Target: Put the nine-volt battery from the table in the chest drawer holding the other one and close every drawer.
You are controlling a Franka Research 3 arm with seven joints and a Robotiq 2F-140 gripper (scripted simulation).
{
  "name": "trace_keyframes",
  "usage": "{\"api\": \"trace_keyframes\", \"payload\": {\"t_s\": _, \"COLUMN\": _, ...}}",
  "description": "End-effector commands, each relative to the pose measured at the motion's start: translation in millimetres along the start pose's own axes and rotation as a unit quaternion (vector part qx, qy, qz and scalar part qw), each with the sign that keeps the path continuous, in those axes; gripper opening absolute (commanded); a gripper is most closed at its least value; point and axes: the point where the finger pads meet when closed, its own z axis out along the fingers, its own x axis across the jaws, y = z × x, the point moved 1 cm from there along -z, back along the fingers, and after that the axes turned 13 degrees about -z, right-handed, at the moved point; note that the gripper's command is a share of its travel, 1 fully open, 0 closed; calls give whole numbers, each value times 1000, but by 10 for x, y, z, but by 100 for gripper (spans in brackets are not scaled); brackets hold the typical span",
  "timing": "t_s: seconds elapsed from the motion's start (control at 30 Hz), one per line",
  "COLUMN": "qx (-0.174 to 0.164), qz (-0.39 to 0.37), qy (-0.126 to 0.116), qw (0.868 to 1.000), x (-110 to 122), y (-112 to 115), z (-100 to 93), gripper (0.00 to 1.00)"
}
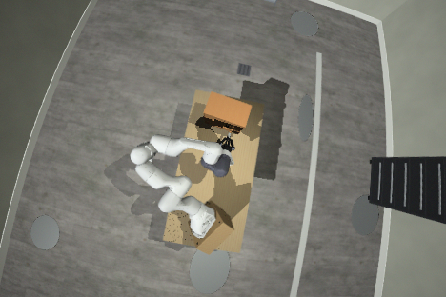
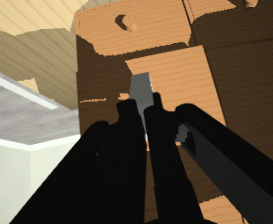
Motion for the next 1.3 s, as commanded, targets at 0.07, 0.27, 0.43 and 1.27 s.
{"api": "trace_keyframes", "payload": {"t_s": 0.07, "qx": 0, "qz": 9, "qy": -6, "qw": 1000, "x": -47, "y": 34, "z": 32, "gripper": 0}}
{"api": "trace_keyframes", "payload": {"t_s": 0.27, "qx": 0, "qz": 9, "qy": -6, "qw": 1000, "x": -60, "y": 83, "z": 82, "gripper": 0}}
{"api": "trace_keyframes", "payload": {"t_s": 0.43, "qx": 0, "qz": 9, "qy": -6, "qw": 1000, "x": -68, "y": 114, "z": 114, "gripper": 0}}
{"api": "trace_keyframes", "payload": {"t_s": 1.27, "qx": 0, "qz": 9, "qy": -6, "qw": 1000, "x": -79, "y": 159, "z": 160, "gripper": 0}}
